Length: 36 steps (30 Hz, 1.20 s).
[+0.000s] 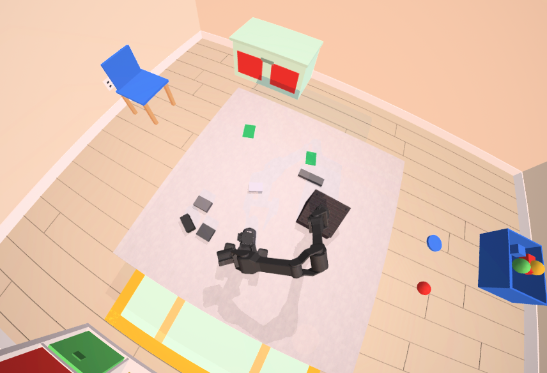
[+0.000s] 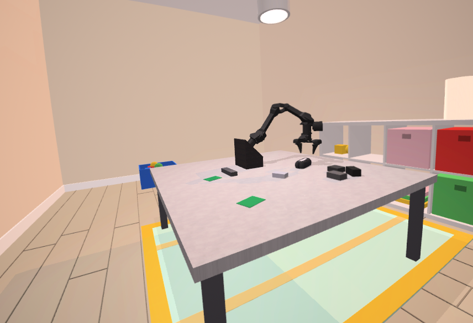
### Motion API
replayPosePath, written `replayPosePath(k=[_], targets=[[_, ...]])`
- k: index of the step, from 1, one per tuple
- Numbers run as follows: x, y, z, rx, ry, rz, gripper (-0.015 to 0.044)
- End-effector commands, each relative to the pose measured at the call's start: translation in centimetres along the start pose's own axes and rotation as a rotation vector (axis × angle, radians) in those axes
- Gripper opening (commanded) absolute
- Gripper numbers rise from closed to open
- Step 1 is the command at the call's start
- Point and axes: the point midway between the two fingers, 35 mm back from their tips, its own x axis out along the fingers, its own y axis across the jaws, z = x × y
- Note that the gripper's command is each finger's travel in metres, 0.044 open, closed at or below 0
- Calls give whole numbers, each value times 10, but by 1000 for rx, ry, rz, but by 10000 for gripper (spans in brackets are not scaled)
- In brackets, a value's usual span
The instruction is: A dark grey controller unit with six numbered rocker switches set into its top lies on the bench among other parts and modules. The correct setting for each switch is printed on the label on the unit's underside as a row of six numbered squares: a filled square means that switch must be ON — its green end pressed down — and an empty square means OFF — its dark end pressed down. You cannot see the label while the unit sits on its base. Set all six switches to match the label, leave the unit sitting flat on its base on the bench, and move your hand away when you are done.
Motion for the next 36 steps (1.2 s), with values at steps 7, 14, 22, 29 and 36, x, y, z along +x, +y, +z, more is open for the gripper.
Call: replayPosePath(k=[7,14,22,29,36], targets=[[17,-1,2,-27,0,-2,440],[28,-1,2,-43,4,1,440],[41,-1,1,-62,10,4,440],[52,-2,1,-78,16,6,440],[59,-3,0,-88,19,8,414]])
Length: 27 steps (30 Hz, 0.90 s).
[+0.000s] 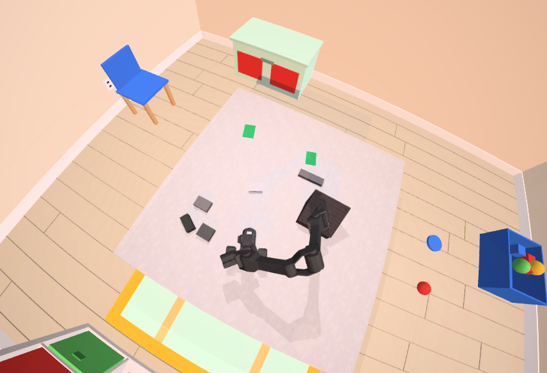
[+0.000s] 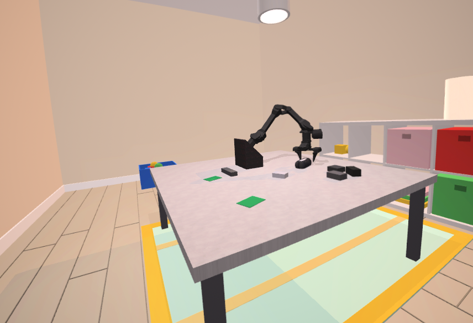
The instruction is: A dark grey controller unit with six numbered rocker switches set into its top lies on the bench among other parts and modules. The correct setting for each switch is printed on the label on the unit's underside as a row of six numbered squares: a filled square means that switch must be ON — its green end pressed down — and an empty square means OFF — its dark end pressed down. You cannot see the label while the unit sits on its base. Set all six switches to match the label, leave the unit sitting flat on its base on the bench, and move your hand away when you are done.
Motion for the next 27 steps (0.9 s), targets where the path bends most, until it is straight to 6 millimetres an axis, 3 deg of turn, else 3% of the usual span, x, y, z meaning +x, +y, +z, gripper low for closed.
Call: replayPosePath(k=[1,7,27], targets=[[5,-2,3,6,-6,-4,387],[5,-2,3,6,-6,-4,328],[-2,-2,5,6,-6,-4,336]])
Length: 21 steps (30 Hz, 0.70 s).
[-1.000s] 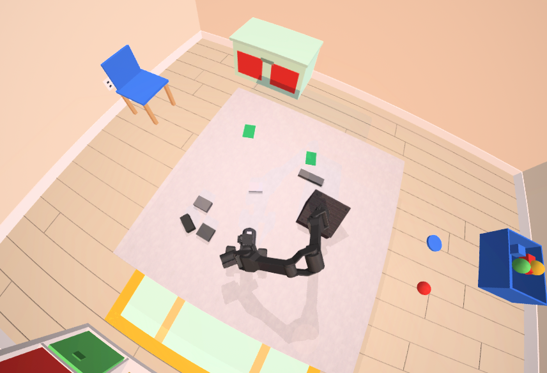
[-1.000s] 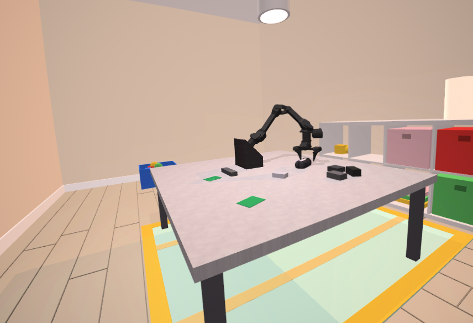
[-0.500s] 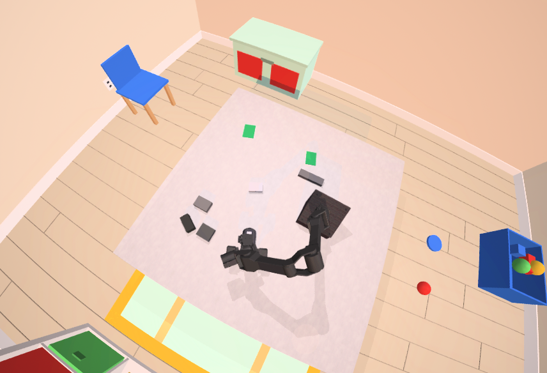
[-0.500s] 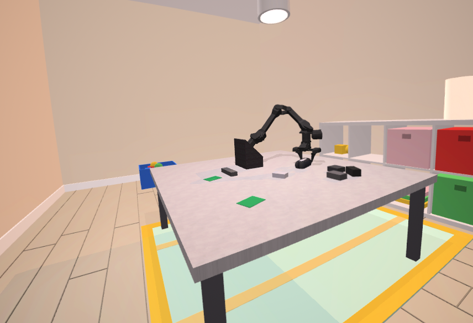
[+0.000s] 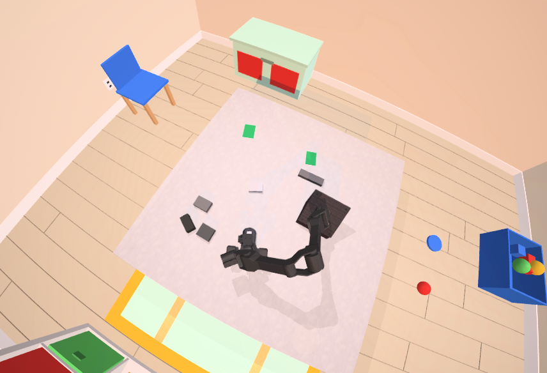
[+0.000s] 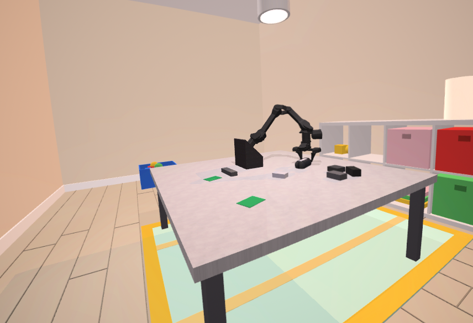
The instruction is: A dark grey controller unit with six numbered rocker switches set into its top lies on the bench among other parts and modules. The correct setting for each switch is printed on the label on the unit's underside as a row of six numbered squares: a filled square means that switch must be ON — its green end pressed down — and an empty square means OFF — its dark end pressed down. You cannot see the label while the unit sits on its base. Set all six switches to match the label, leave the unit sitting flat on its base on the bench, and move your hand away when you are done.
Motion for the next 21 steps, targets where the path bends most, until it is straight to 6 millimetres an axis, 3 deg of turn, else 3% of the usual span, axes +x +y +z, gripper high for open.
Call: replayPosePath(k=[1,21], targets=[[-4,0,3,3,-6,1,336],[-17,0,7,3,-6,1,336]])
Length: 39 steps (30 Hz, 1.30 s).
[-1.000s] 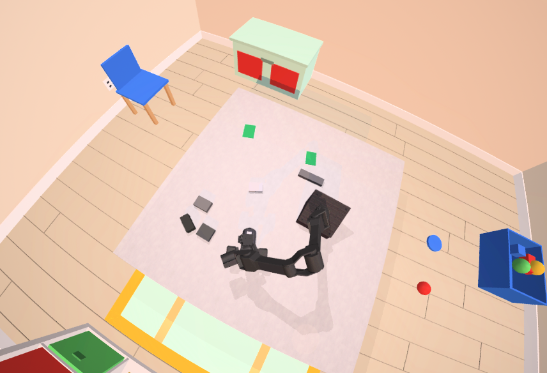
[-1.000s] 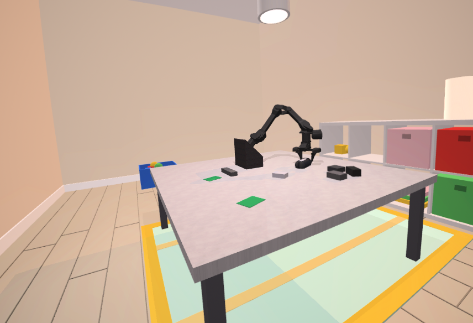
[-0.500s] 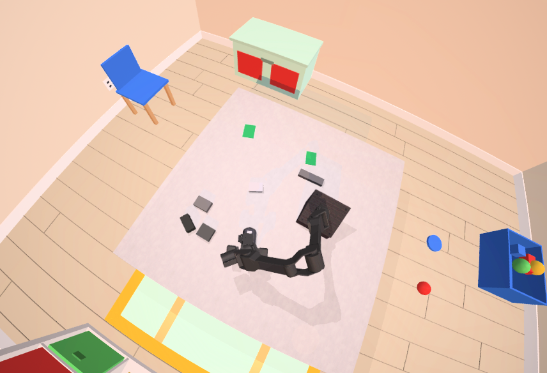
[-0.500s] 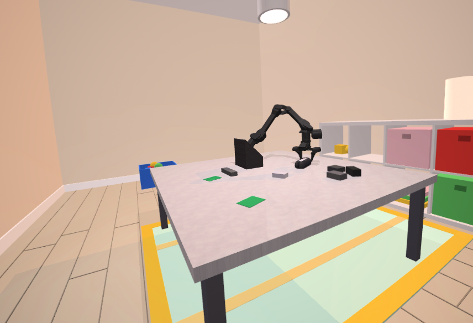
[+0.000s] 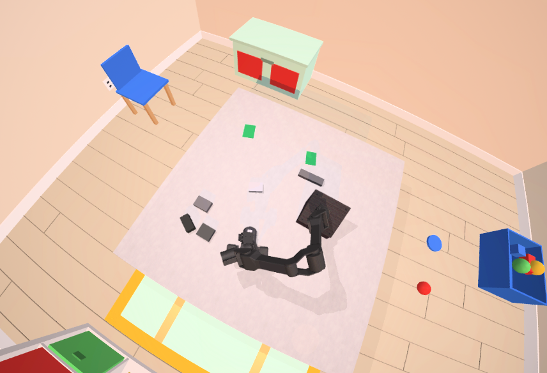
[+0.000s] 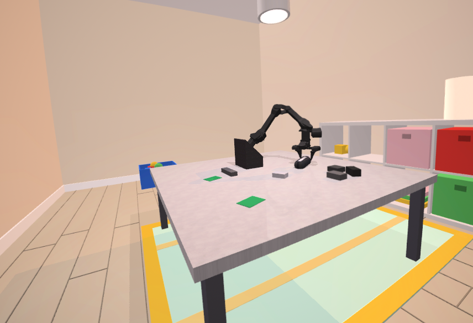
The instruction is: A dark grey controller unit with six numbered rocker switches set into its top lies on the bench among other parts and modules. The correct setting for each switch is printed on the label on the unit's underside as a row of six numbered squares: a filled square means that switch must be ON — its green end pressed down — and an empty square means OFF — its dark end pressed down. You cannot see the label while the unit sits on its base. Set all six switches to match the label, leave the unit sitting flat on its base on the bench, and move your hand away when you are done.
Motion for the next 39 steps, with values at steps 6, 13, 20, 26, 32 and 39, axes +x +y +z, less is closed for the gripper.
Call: replayPosePath(k=[6,13,20,26,32,39], targets=[[-10,2,3,-1,-3,7,336],[-15,2,6,-1,-4,7,336],[-20,2,8,-1,-4,7,336],[-24,2,11,-1,-4,7,336],[-28,2,13,-1,-5,7,336],[-33,2,16,-1,-5,7,336]])
